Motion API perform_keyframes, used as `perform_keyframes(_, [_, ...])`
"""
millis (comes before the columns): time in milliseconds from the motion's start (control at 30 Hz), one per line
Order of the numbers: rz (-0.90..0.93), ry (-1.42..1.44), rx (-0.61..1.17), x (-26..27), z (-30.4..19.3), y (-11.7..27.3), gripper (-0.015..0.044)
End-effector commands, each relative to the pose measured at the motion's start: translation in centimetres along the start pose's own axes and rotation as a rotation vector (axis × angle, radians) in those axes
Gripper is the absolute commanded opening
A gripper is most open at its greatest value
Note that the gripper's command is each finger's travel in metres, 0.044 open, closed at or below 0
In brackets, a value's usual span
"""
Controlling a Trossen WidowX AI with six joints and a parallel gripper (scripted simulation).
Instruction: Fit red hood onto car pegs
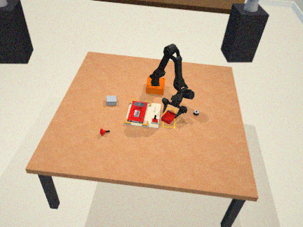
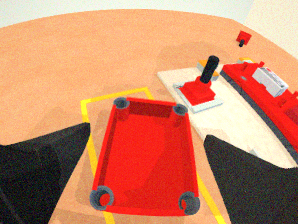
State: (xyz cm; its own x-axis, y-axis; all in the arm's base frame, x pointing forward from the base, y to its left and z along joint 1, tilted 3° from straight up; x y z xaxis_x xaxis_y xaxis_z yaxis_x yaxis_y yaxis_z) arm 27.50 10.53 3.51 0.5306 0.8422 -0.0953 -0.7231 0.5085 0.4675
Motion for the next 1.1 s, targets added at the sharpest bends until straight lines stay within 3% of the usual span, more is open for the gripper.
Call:
perform_keyframes(0, [-0.004,0.0,-0.002,0.0,-0.3,-0.1,0.044])
perform_keyframes(933, [-0.004,0.0,-0.002,0.2,-1.4,-0.8,0.044])
perform_keyframes(1067, [0.001,-0.001,0.0,0.2,-1.2,-0.7,0.0355])
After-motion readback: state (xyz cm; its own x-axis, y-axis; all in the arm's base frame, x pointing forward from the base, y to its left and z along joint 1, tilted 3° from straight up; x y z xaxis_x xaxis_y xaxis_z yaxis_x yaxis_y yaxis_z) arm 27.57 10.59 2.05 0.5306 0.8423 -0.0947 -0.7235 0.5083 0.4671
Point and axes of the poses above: the point midway between the two fingers, 35 mm back from their tips, its own y axis back along the fingers, its own x axis across the jaws, z = x × y, the point moved 5 cm from there along y, back along the fingers, and after that the axes turned 11 degrees about y, right-handed, at the moved point
